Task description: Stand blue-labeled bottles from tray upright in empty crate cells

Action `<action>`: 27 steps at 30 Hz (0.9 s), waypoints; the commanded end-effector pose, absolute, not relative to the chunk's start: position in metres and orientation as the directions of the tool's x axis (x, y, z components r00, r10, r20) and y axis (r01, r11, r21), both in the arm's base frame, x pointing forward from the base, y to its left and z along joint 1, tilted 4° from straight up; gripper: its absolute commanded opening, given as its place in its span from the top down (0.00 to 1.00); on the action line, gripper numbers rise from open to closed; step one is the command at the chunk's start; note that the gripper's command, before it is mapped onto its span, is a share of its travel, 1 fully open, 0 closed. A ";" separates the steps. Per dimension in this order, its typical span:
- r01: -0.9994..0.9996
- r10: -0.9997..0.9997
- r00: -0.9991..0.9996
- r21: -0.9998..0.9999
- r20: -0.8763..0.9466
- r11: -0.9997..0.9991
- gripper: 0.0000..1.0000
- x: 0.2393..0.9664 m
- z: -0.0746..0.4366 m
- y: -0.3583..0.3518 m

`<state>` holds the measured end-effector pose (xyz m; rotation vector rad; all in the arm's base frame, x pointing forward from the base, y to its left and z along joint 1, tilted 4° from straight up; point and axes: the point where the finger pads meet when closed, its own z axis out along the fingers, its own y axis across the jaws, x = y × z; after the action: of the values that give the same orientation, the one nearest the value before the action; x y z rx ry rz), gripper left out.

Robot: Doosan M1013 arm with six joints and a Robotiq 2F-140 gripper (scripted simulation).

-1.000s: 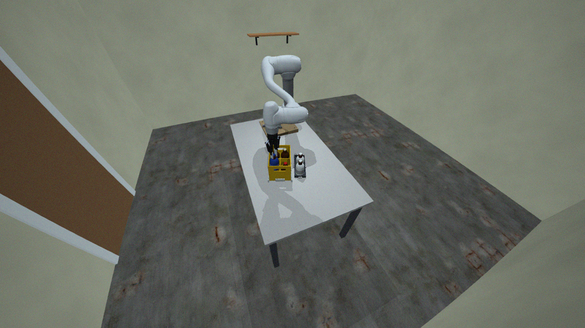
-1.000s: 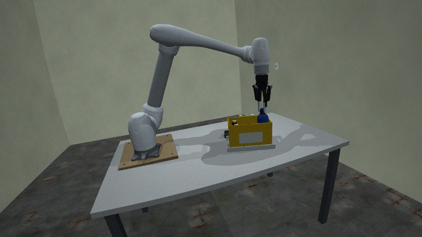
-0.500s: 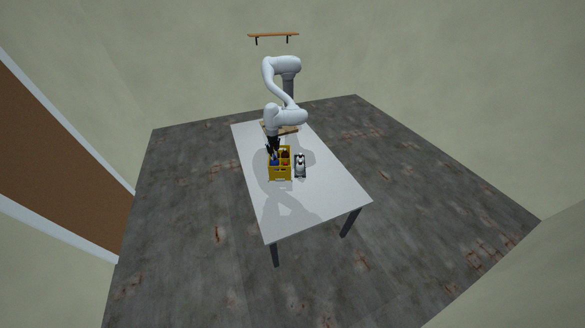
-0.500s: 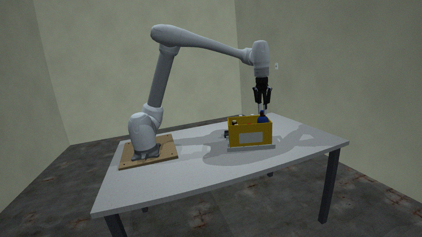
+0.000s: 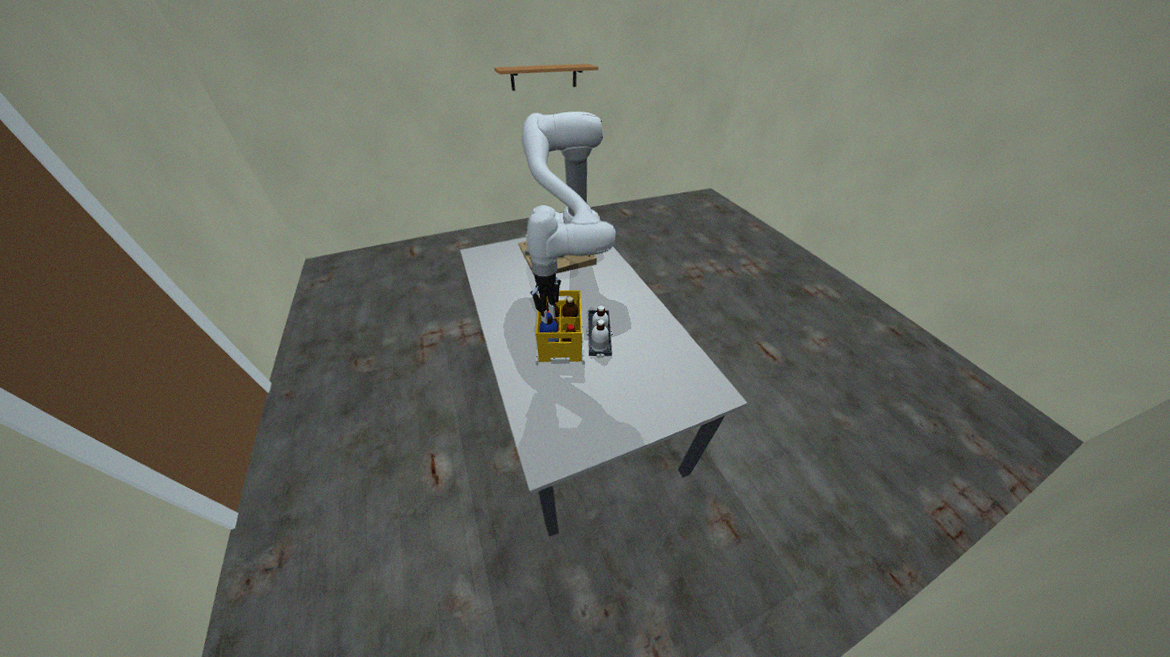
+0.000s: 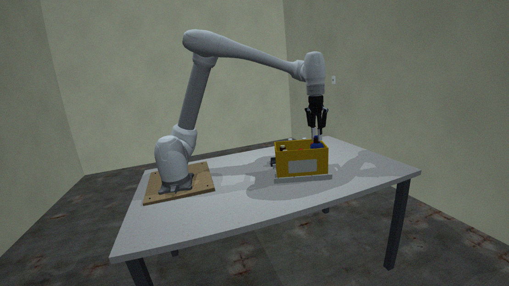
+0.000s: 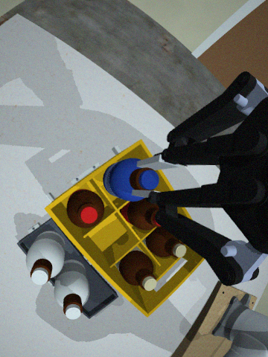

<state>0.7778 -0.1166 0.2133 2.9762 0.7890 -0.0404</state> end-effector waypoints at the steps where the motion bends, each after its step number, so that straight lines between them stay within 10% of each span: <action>1: 0.496 0.494 0.868 0.053 -0.041 -0.867 1.00 0.778 0.211 -0.117; 27: 0.496 0.494 0.868 0.053 -0.041 -0.867 1.00 0.778 0.208 -0.117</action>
<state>0.7777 -0.1170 0.2077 2.9762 0.7890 -0.0404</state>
